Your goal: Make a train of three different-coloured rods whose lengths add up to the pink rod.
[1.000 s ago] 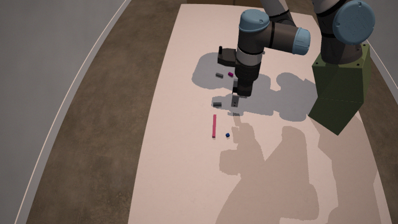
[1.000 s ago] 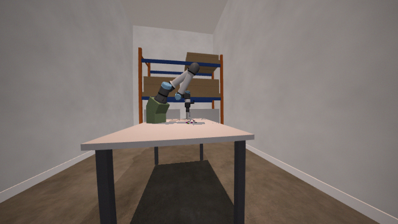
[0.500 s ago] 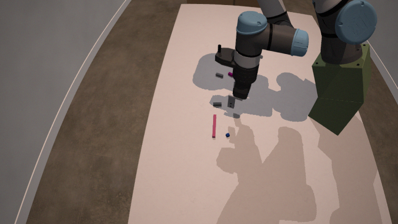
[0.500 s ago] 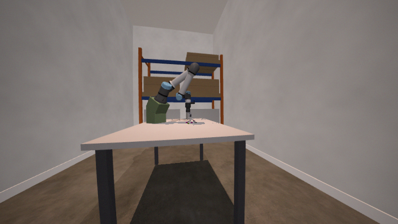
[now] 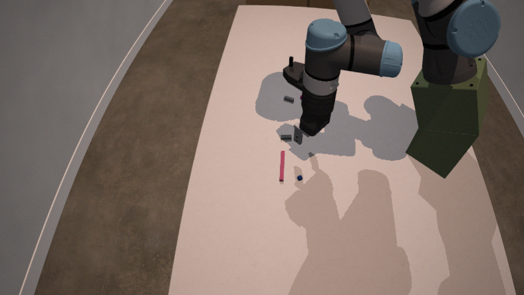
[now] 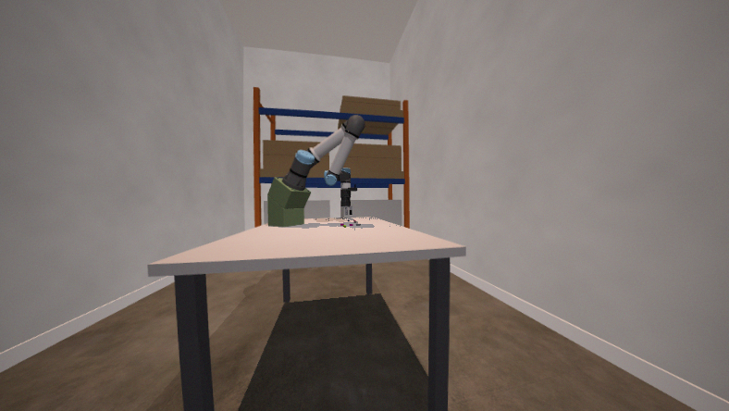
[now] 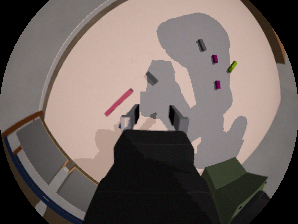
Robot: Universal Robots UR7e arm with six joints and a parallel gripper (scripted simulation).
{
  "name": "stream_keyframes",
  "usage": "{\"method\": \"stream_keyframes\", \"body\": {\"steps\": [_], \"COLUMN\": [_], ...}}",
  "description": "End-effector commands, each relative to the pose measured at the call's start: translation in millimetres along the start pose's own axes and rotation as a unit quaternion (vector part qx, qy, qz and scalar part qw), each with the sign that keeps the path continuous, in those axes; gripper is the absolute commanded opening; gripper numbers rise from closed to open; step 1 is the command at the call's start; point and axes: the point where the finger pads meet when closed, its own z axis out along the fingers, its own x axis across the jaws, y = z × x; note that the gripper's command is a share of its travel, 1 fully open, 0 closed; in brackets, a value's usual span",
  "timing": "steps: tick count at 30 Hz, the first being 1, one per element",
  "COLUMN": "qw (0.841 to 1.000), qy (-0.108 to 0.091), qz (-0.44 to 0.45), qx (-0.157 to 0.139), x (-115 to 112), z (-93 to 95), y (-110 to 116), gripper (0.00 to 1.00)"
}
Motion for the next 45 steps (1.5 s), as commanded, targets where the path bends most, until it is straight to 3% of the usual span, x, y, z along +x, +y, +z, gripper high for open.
{"method": "stream_keyframes", "body": {"steps": [1, 8, 15, 17, 32, 34, 45], "qw": [0.998, 0.985, 0.96, 0.96, 0.862, 0.862, 0.758], "qy": [0.0, 0.0, 0.0, 0.0, 0.0, 0.0, -0.001], "qz": [0.057, 0.174, 0.28, 0.28, 0.507, 0.507, 0.653], "qx": [0.0, -0.001, -0.001, -0.001, 0.0, 0.0, 0.001], "x": [-3, -10, -16, -16, -35, -35, -52], "z": [0.1, 0.4, 0.2, 0.2, -2.3, -2.3, -5.8], "y": [1, 4, 9, 9, 24, 24, 38], "gripper": [1.0, 1.0, 1.0, 1.0, 1.0, 1.0, 1.0]}}
